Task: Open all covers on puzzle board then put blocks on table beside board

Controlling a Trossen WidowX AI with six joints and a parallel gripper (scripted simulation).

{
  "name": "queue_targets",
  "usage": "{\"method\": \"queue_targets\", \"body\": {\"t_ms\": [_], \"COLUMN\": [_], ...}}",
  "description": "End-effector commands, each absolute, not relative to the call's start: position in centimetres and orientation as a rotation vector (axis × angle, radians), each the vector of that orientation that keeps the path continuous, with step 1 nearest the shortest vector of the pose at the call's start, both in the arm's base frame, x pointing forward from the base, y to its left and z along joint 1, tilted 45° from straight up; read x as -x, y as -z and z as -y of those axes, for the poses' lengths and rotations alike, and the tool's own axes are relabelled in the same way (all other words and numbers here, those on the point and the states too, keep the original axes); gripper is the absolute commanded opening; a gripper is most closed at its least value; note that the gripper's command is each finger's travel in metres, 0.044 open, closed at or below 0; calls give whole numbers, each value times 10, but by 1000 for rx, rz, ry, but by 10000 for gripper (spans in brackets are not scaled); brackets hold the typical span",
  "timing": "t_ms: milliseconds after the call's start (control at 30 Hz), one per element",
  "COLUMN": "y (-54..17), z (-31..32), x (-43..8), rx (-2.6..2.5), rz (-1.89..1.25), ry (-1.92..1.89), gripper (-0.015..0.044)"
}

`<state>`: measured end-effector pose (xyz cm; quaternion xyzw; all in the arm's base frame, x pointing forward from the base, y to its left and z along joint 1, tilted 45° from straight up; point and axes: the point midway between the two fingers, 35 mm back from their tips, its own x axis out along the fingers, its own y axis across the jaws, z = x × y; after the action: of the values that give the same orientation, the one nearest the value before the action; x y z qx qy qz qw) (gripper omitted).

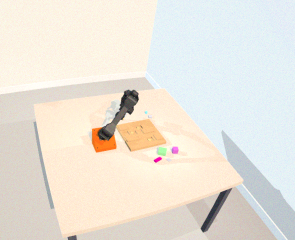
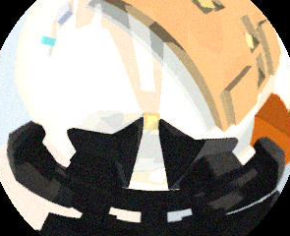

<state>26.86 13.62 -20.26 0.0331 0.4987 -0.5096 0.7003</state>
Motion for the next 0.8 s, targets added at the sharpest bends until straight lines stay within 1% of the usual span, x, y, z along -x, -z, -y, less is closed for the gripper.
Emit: {"method": "queue_targets", "body": {"t_ms": [0, 100, 533, 567, 767], "y": [205, 205, 204, 203, 190], "z": [-131, -131, -135, -136, -149], "x": [-266, -266, -268, -268, -269], "rx": [-59, -59, -71, -71, -69], "rz": [-1115, -1115, -1112, -1112, -1114], "ry": [1139, 1139, 1138, 1138, 1137], "gripper": [80, 80, 421, 440, 440]}}
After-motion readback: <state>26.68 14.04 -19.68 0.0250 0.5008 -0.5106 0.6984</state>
